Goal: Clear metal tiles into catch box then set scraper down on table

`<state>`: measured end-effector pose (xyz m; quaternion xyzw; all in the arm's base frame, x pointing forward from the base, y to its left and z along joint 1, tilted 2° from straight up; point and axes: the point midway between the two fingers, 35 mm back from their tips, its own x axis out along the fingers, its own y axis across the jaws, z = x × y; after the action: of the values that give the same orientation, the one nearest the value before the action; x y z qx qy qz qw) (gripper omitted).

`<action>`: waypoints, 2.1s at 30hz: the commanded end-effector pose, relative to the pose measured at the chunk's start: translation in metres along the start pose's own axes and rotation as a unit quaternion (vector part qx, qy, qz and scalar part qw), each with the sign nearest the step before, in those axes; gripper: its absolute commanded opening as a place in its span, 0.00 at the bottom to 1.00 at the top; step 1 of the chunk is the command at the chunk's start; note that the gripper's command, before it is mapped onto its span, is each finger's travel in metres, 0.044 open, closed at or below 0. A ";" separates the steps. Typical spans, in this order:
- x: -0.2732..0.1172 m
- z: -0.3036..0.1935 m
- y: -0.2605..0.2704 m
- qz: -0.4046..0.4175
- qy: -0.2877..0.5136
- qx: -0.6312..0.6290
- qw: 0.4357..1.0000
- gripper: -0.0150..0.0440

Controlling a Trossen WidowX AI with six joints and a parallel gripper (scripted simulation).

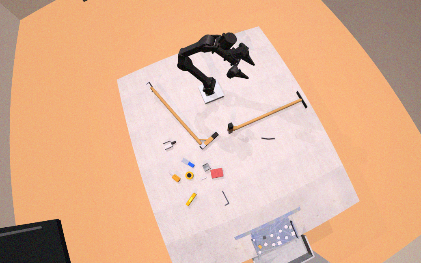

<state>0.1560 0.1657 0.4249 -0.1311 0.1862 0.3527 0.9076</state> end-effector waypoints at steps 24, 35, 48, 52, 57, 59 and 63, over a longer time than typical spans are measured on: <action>-0.005 -0.001 -0.080 -0.161 0.029 0.029 0.986 1.00; -0.016 -0.005 -0.112 -0.225 0.044 0.043 0.972 1.00; -0.033 -0.011 -0.147 -0.298 0.064 0.059 0.951 1.00; -0.040 -0.014 -0.157 -0.320 0.071 0.064 0.942 1.00; -0.048 -0.018 -0.169 -0.348 0.080 0.070 0.932 1.00; -0.052 -0.019 -0.174 -0.358 0.084 0.073 0.927 1.00; -0.060 -0.023 -0.183 -0.380 0.092 0.079 0.917 1.00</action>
<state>0.2331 -0.0018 0.4502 -0.1489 0.2255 -0.0317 0.9623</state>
